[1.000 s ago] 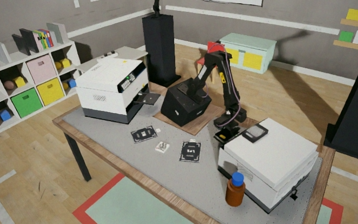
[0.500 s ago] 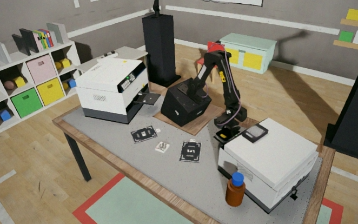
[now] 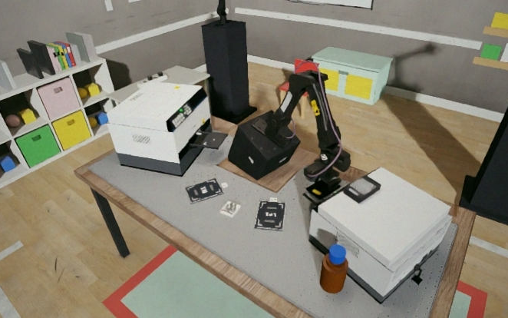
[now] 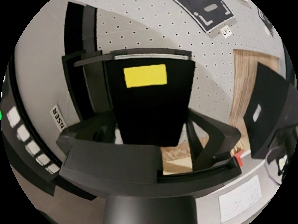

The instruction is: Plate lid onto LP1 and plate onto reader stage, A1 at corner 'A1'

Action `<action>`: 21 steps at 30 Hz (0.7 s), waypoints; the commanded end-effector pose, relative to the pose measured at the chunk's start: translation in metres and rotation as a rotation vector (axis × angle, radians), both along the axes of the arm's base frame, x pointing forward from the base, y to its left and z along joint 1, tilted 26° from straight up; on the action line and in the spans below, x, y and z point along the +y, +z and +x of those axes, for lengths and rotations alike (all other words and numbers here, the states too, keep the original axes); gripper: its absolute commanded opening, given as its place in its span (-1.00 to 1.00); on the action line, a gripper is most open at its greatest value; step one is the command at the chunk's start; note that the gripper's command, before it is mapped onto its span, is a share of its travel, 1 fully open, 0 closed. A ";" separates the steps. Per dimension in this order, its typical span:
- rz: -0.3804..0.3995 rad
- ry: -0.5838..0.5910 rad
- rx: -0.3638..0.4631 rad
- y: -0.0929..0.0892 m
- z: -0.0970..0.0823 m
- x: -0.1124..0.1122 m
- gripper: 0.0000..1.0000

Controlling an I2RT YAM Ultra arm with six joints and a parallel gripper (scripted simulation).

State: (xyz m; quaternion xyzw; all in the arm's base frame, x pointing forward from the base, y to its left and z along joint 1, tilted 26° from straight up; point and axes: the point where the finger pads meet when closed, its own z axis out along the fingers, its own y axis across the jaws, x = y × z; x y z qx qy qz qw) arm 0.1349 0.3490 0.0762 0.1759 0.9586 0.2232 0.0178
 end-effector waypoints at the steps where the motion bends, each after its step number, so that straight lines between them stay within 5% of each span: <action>1: 0.047 -0.027 -0.026 0.024 0.010 0.003 0.71; 13: 0.038 -0.014 -0.027 0.026 0.006 0.002 0.71; 18: 0.002 0.004 -0.013 0.013 -0.004 -0.009 0.71; 21: 0.059 0.008 -0.038 0.029 0.001 0.006 0.71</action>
